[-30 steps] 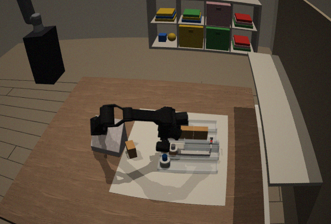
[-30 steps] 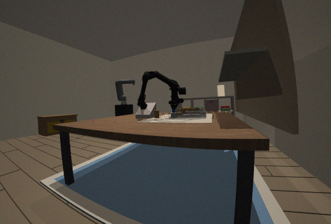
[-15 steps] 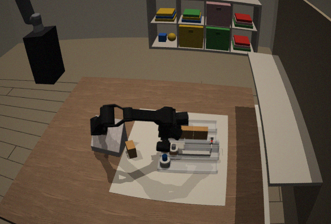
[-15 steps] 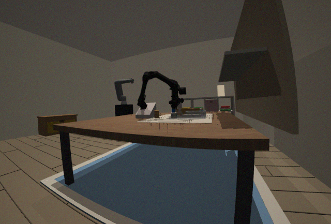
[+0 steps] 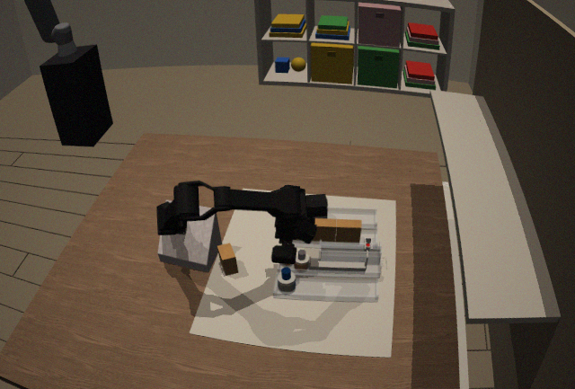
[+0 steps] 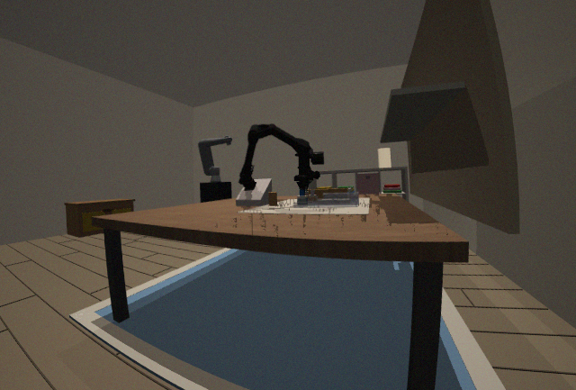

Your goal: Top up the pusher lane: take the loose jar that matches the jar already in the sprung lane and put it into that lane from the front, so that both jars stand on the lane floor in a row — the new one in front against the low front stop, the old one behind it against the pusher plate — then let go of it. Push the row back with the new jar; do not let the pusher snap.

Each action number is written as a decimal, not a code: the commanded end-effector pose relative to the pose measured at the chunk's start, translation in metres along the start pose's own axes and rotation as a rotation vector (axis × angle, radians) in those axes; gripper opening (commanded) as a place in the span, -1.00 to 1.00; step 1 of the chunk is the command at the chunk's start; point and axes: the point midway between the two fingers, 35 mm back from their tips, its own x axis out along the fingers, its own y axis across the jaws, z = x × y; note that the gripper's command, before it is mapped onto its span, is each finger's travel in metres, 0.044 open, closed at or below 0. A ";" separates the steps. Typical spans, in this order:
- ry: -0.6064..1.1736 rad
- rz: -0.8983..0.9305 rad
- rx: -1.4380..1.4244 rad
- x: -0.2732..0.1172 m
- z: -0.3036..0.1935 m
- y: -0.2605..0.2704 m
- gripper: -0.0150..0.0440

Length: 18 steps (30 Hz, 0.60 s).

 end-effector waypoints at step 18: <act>-0.030 -0.002 0.017 -0.005 0.011 -0.001 -0.49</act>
